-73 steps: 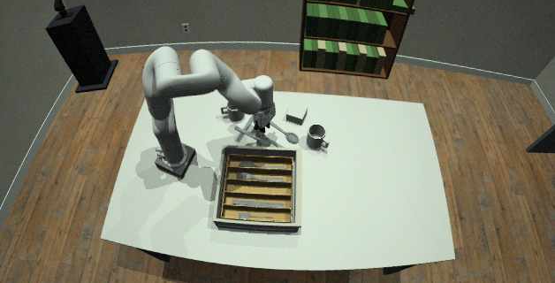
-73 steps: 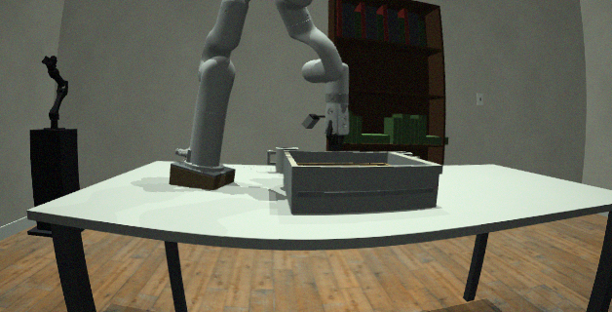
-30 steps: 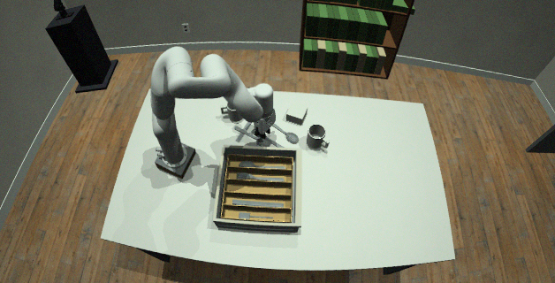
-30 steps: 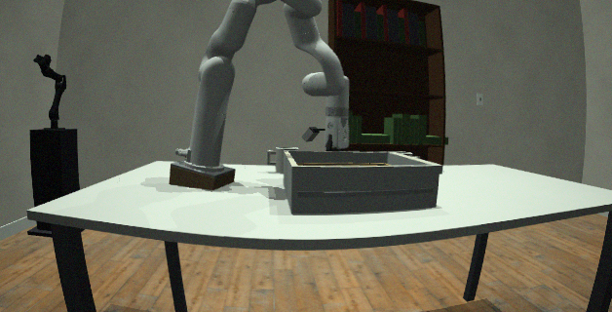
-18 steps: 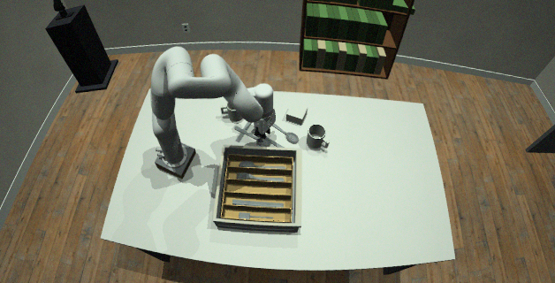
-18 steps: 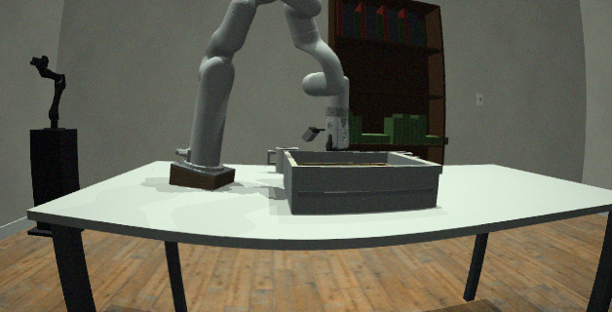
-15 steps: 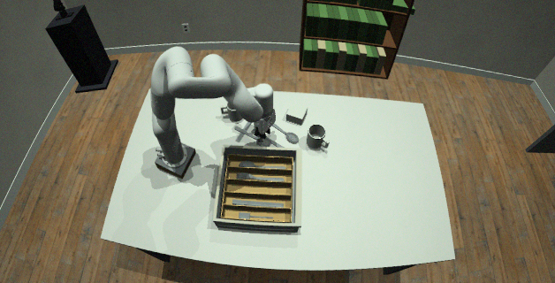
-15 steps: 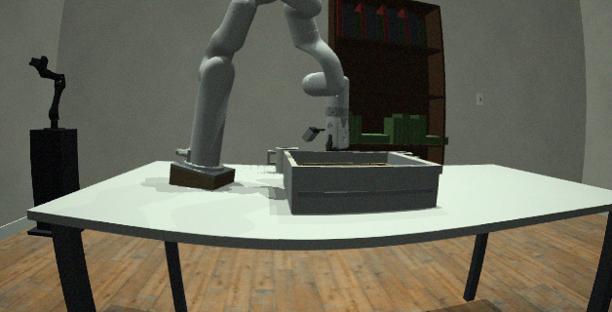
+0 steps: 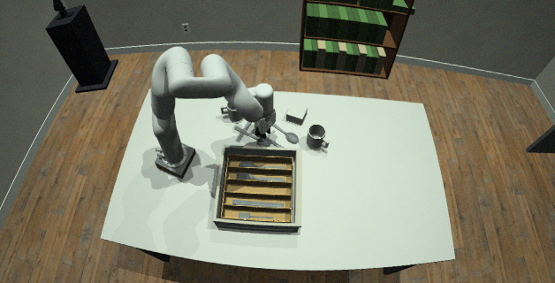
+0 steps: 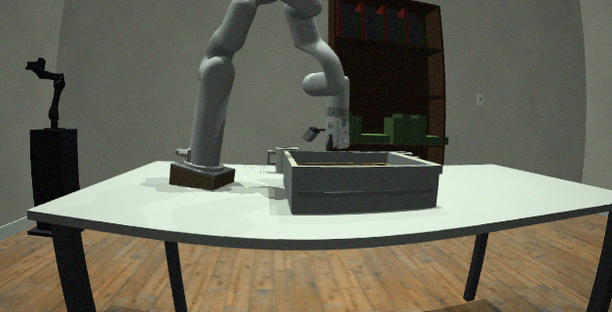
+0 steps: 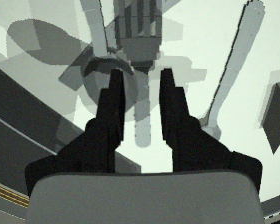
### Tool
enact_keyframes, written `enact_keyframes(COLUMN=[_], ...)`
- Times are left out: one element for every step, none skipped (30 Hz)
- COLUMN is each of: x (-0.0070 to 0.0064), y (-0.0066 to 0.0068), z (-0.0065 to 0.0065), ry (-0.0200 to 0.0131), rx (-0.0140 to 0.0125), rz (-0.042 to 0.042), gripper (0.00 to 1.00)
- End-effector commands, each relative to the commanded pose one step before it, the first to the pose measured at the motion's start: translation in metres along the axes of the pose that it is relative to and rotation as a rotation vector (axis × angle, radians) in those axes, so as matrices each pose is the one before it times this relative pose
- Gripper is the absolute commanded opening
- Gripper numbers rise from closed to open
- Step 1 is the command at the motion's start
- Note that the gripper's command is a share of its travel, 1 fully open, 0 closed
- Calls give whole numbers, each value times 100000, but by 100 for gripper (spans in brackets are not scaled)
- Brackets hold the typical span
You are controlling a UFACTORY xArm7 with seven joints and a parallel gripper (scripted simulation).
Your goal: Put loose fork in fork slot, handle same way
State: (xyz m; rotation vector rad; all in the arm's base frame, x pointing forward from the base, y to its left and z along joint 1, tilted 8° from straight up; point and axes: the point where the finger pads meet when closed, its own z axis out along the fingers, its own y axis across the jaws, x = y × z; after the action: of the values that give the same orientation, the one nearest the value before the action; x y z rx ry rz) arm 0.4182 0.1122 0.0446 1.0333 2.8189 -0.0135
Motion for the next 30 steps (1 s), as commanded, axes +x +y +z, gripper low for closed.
enact_keyframes(x=[-83, 0, 0, 0, 0, 0, 0, 0, 0, 0, 0, 0, 0, 0, 0, 0, 0, 0, 0, 0, 0, 0, 0, 0, 0, 0, 0, 0, 0, 0], y=[141, 0, 0, 0, 0, 0, 0, 0, 0, 0, 0, 0, 0, 0, 0, 0, 0, 0, 0, 0, 0, 0, 0, 0, 0, 0, 0, 0, 0, 0], z=[-121, 0, 0, 0, 0, 0, 0, 0, 0, 0, 0, 0, 2, 5, 10, 15, 21, 28, 36, 43, 51, 59, 67, 74, 81, 87, 0, 0, 93, 99], ry=[-204, 0, 0, 0, 0, 0, 0, 0, 0, 0, 0, 0, 0, 0, 0, 0, 0, 0, 0, 0, 0, 0, 0, 0, 0, 0, 0, 0, 0, 0], rx=[-328, 0, 0, 0, 0, 0, 0, 0, 0, 0, 0, 0, 0, 0, 0, 0, 0, 0, 0, 0, 0, 0, 0, 0, 0, 0, 0, 0, 0, 0], rz=[-7, 0, 0, 0, 0, 0, 0, 0, 0, 0, 0, 0, 0, 0, 0, 0, 0, 0, 0, 0, 0, 0, 0, 0, 0, 0, 0, 0, 0, 0], gripper=[28, 28, 28, 28, 28, 28, 28, 28, 28, 28, 28, 28, 28, 28, 28, 28, 28, 28, 28, 28, 28, 28, 28, 28, 28, 28, 28, 28, 28, 28])
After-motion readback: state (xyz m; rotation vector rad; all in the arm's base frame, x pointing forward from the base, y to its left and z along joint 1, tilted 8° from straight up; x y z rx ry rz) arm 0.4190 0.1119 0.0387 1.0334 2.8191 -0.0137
